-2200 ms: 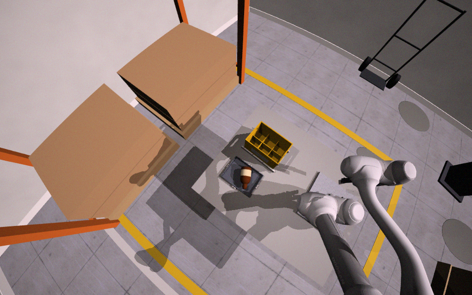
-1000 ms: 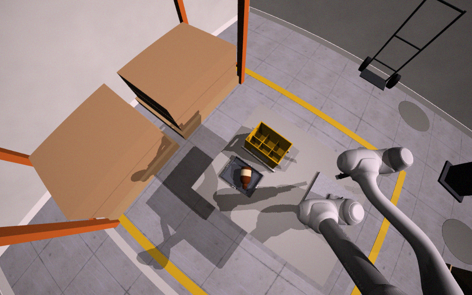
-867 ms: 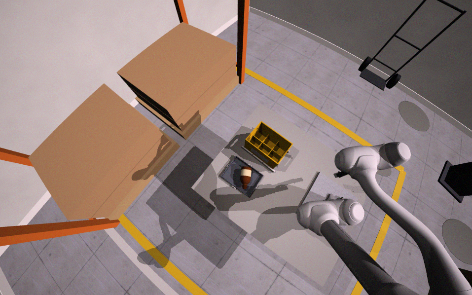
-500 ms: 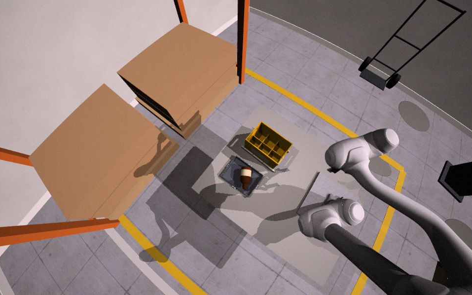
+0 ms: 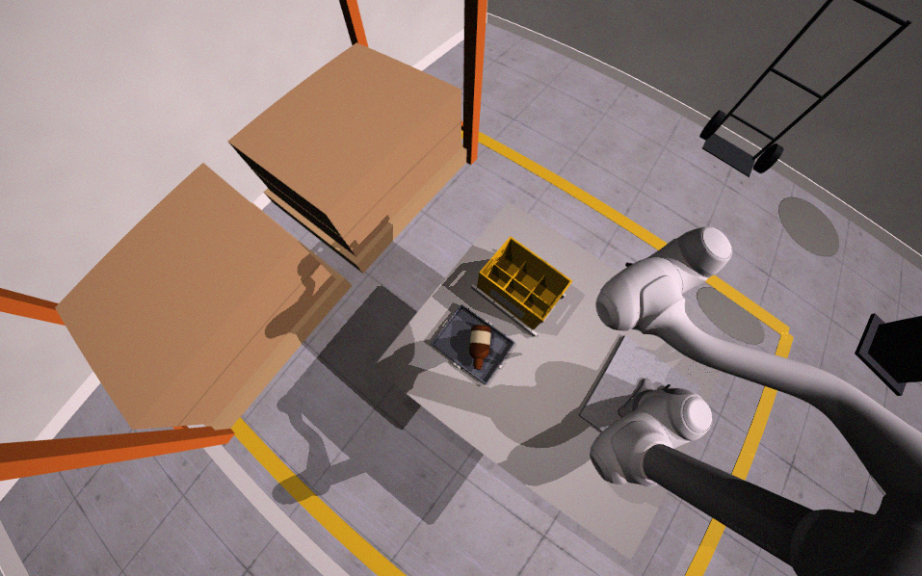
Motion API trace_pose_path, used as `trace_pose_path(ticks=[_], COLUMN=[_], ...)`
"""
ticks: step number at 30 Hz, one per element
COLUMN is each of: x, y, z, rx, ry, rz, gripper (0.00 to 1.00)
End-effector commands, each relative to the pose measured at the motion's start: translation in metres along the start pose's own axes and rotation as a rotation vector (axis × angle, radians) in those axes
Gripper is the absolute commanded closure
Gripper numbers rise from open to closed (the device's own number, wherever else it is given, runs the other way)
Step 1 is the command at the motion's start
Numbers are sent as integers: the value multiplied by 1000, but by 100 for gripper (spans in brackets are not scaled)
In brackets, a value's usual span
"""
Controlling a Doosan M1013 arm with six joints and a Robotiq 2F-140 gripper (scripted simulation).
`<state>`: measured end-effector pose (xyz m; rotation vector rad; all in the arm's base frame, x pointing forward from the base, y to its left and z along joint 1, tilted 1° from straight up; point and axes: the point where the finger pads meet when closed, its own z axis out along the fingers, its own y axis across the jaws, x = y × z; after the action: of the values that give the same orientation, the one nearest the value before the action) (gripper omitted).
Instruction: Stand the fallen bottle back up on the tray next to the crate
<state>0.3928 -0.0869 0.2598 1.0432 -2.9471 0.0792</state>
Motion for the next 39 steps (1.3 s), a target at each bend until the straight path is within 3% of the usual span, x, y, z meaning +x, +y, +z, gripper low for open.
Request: trace_pose_path(ticks=[1, 2, 3, 10, 17, 20, 21, 33, 36, 39], x=[-27, -27, -58, -120, -202, -209, -236, -354, -355, -386], y=[-2, -2, 0, 12, 43, 46, 60, 155, 155, 191], z=[-1, -1, -1, 1, 6, 7, 9, 29, 29, 36], rx=[-4, -4, -5, -7, -9, -9, -10, -11, -11, -11], ry=[-3, -3, -7, -14, -23, -23, -26, -38, -38, -42], rz=[-107, -107, -227, -462, -768, -793, -894, -1370, -1371, -1511], gripper=[0, 0, 0, 0, 0, 0, 0, 0, 0, 0])
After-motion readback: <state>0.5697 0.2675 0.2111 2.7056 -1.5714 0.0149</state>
